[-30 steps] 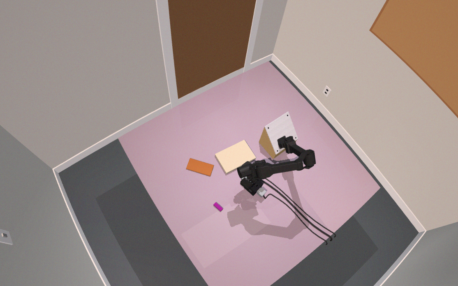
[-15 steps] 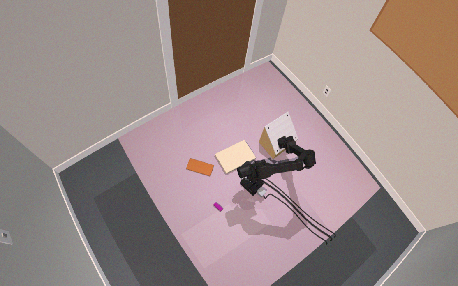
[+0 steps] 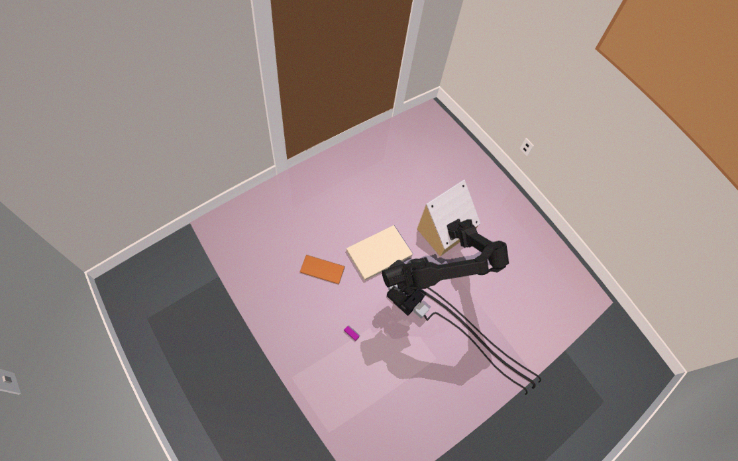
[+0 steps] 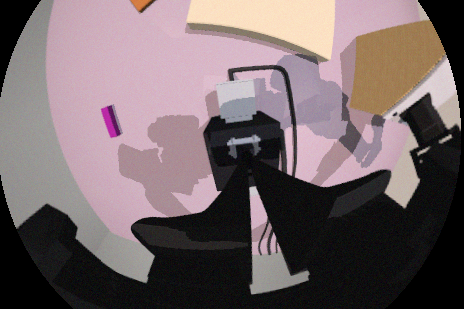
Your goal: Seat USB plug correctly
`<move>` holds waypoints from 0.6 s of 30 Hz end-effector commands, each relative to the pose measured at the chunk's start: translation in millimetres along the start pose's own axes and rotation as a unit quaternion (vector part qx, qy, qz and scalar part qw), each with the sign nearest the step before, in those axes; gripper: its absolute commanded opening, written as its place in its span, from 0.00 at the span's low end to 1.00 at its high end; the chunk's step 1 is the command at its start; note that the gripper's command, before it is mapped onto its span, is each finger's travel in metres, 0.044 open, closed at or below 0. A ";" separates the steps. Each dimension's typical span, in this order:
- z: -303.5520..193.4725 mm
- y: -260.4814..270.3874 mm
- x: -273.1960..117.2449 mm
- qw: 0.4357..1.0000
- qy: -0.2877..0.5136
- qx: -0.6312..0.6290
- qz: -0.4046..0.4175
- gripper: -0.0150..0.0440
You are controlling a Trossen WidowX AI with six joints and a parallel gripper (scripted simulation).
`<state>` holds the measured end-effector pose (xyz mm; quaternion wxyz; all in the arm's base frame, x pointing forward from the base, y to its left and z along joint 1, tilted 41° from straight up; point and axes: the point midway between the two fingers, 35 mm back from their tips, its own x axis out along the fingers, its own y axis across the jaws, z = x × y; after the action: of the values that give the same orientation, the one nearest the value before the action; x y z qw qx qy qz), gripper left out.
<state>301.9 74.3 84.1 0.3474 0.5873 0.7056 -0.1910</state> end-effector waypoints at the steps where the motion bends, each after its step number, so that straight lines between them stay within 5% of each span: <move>1: -1.5 -0.5 3.1 1.000 0.003 0.000 -0.002 0.25; 9: -1.5 -0.5 3.1 1.000 0.003 0.000 -0.002 0.25; 13: 0.0 0.0 0.1 1.000 0.000 0.000 0.000 0.42; 18: 0.0 0.0 0.1 1.000 0.000 0.000 0.000 0.42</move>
<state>301.8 74.9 84.1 0.3478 0.5867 0.7061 -0.1904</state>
